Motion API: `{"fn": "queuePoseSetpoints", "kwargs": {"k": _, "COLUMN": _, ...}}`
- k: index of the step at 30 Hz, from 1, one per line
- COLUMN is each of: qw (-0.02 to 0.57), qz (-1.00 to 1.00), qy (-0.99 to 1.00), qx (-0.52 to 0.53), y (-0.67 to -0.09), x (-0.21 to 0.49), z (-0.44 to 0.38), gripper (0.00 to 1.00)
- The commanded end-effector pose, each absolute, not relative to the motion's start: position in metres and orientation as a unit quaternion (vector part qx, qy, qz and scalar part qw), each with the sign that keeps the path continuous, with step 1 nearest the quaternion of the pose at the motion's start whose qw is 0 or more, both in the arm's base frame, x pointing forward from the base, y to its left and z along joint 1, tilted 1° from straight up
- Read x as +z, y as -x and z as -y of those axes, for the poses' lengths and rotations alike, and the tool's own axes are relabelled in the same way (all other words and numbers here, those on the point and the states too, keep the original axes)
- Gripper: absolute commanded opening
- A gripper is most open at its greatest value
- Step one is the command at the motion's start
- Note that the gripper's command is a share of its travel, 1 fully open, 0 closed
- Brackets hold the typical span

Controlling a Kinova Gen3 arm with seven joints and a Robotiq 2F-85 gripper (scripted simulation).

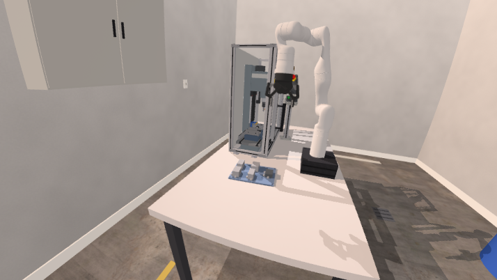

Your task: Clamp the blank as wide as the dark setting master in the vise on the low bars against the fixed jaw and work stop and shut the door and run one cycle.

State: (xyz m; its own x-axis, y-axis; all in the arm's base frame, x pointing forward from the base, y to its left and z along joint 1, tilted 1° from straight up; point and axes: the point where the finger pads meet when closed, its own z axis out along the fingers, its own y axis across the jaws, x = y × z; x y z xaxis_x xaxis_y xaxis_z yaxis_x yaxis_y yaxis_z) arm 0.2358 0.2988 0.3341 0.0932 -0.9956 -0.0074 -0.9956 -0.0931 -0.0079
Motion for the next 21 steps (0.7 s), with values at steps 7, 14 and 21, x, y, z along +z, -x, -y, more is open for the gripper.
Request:
{"fn": "queuePoseSetpoints", "kwargs": {"k": 7, "qw": 0.006, "qz": -0.673, "qy": 0.739, "qx": 0.000, "y": -0.241, "x": 0.287, "z": -0.286, "gripper": 1.00}}
{"fn": "queuePoseSetpoints", "kwargs": {"k": 14, "qw": 0.006, "qz": -0.673, "qy": 0.739, "qx": 0.000, "y": -0.241, "x": 0.287, "z": -0.286, "gripper": 1.00}}
{"fn": "queuePoseSetpoints", "kwargs": {"k": 21, "qw": 0.006, "qz": -0.673, "qy": 0.739, "qx": 0.000, "y": -0.245, "x": 0.248, "z": -0.276, "gripper": 1.00}}
